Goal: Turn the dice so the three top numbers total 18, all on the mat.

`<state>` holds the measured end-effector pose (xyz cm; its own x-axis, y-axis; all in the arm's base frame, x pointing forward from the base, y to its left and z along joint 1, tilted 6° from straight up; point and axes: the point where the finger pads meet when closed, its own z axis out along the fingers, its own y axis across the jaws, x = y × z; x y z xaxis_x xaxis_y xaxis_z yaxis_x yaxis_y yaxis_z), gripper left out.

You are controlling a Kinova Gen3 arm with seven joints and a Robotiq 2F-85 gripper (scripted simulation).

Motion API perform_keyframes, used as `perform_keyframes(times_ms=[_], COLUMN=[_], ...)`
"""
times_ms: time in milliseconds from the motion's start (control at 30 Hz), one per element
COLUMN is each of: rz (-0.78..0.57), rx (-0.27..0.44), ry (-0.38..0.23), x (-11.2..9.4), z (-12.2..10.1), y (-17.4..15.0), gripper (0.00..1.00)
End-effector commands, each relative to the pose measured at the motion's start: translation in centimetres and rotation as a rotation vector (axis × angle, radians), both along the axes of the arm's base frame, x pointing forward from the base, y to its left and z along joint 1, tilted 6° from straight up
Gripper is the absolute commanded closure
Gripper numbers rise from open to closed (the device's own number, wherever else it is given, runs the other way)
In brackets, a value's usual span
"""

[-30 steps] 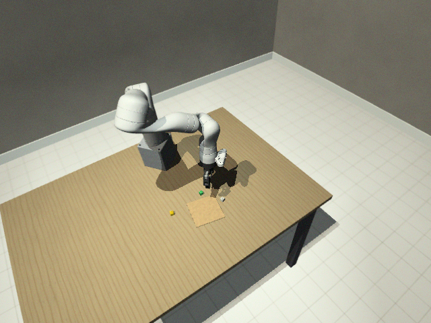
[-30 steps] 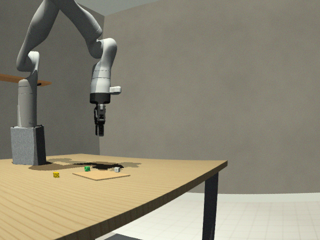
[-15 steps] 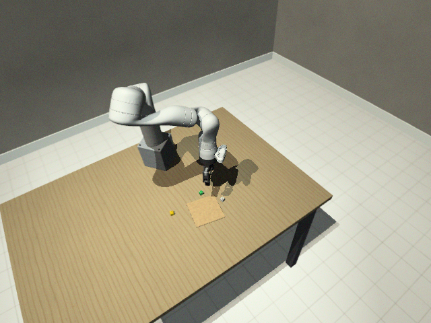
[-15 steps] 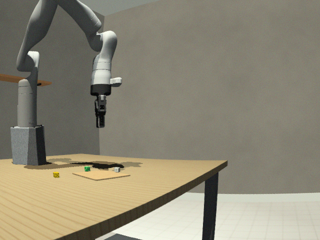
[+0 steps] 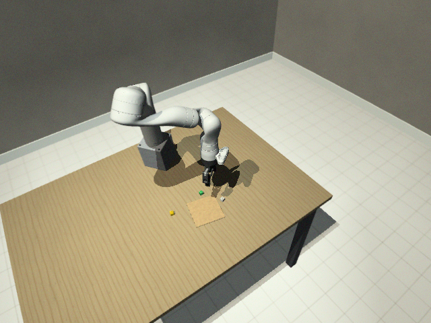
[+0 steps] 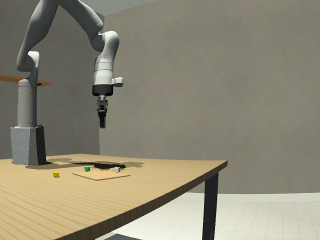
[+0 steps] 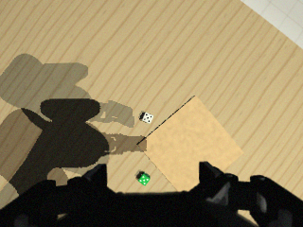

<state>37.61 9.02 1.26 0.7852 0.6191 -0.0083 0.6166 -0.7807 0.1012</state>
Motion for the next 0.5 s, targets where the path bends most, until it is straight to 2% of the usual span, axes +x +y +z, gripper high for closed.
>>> perform_keyframes(times_ms=[0, 267, 467], rz=[-0.064, -0.367, -0.435], rx=[0.006, 0.023, 0.027], ry=[-0.008, -0.034, -0.041], x=[0.7, 2.9, 3.4], z=[-0.2, -1.0, -1.1], y=[0.9, 2.9, 3.4], gripper=[0.00, 0.00, 0.00])
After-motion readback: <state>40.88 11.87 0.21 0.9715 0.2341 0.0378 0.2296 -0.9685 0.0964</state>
